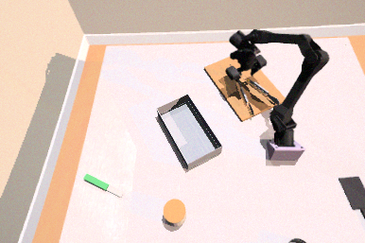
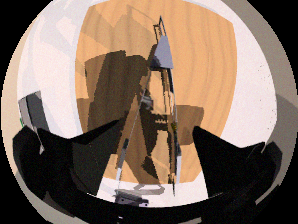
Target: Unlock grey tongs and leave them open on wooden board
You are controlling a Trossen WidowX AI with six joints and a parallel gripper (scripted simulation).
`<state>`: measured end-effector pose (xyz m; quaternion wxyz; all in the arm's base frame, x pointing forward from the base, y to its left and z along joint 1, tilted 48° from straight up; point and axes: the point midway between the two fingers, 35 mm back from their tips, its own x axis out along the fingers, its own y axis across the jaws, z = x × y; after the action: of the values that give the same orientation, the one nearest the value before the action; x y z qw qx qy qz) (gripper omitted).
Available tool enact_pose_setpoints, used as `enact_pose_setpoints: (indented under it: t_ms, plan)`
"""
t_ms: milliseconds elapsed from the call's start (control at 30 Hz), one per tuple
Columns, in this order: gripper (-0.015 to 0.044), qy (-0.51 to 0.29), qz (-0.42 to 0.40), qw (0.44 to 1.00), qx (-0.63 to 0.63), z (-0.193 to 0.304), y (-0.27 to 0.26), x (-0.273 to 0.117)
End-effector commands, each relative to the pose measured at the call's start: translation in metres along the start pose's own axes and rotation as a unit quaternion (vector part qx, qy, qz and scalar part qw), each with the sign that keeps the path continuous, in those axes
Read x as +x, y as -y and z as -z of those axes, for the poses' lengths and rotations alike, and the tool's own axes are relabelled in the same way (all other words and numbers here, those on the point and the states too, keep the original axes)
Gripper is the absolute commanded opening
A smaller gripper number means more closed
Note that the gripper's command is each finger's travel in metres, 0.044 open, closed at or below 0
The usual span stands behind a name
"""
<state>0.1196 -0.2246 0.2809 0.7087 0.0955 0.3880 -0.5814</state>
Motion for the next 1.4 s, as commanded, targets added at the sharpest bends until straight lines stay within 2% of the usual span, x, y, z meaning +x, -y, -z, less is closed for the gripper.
enact_pose_setpoints:
  t_ms: [0, 133, 300, 667, 867, 1067, 1367]
  plan:
    - [0.0440, 0.000, 0.000, 1.000, 0.000, 0.000, 0.000, 0.000]
    - [0.0440, -0.006, -0.004, 1.000, 0.001, -0.001, -0.009, -0.002]
    - [0.0440, -0.024, -0.012, 1.000, 0.000, -0.005, -0.050, -0.016]
    - [0.0440, 0.012, -0.010, 1.000, -0.024, 0.002, -0.149, -0.079]
    - [0.0440, 0.016, -0.015, 0.999, -0.025, 0.003, -0.150, -0.083]
    - [0.0440, 0.048, -0.069, 0.996, -0.026, 0.006, -0.144, -0.112]
    - [0.0440, 0.048, -0.069, 0.996, -0.026, 0.006, -0.144, -0.112]
